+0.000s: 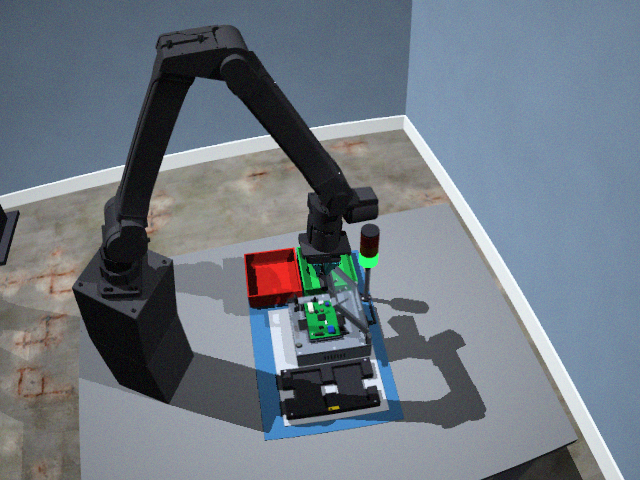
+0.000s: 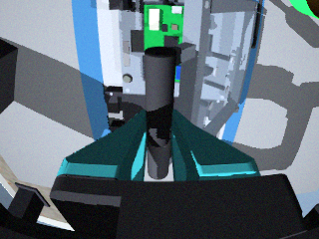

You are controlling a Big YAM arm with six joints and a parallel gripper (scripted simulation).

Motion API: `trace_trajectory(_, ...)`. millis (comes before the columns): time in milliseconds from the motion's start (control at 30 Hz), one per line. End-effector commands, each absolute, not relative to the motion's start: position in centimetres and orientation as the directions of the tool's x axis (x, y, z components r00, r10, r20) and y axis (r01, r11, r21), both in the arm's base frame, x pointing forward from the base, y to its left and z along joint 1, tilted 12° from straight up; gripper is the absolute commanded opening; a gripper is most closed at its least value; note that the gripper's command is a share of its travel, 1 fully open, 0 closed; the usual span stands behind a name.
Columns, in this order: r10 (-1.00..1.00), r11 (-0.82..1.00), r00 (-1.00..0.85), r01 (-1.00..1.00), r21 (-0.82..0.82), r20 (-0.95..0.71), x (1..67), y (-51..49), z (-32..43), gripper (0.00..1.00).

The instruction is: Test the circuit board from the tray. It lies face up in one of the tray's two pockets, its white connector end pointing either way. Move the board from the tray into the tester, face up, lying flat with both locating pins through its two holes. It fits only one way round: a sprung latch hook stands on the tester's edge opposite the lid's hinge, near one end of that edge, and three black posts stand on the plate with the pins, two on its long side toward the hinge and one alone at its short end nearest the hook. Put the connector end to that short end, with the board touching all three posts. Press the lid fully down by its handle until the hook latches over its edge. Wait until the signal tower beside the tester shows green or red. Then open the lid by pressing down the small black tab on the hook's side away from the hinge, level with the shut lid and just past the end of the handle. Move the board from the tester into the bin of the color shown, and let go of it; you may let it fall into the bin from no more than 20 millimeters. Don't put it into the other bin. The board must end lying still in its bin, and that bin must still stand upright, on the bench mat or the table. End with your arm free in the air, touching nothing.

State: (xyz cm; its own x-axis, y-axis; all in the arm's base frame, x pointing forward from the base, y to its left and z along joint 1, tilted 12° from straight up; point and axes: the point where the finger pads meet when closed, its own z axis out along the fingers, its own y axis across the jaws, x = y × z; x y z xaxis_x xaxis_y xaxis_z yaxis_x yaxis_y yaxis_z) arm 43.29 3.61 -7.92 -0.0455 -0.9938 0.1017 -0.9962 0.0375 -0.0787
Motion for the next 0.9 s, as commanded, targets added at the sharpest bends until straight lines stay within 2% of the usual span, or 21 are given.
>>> trace_trajectory(0, -0.995, 0.042, -0.064, -0.965, -0.259, 0.080, 50.65, 3.28, -3.02, 0.00)
trace_trajectory(867, -0.995, 0.041, -0.063, -0.969, -0.245, 0.083, 51.23, 3.20, -3.24, 0.00)
